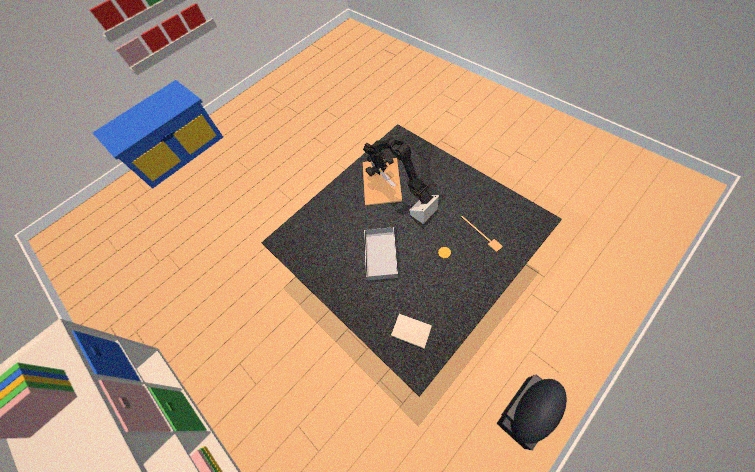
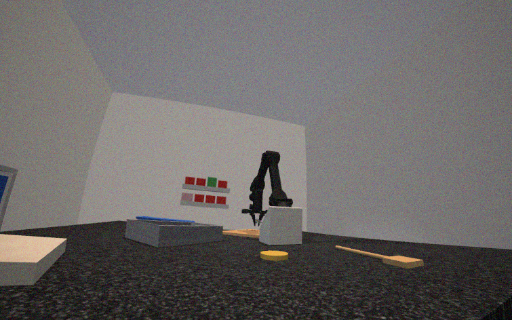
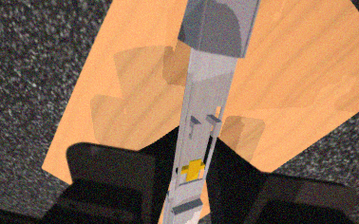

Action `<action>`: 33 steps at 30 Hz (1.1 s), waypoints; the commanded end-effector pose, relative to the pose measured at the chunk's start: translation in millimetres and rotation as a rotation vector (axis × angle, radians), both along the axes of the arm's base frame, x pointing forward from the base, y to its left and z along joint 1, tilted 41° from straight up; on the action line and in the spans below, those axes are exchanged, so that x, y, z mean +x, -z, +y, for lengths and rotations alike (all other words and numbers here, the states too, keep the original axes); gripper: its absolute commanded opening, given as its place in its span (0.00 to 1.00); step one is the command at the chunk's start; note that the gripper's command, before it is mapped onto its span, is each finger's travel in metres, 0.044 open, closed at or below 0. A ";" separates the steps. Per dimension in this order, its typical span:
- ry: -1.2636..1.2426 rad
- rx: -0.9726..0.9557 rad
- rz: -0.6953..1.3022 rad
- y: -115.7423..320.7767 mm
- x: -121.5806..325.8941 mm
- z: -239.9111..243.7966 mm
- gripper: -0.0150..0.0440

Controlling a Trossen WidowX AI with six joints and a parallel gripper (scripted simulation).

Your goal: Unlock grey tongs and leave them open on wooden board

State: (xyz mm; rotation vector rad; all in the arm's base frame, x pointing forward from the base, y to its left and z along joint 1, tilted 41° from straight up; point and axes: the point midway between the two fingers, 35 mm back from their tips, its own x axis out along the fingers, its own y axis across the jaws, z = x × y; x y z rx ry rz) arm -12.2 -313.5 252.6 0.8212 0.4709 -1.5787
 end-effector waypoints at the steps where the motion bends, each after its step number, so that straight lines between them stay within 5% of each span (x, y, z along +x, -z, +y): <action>1: 0.000 0.000 0.000 -0.4 0.0 0.0 0.31; 16: 0.000 0.000 0.000 -0.4 0.0 0.0 0.98; 22: -0.001 0.009 0.004 -0.9 -10.0 1.9 1.00; 33: -0.007 0.038 0.013 -13.2 -107.2 42.1 1.00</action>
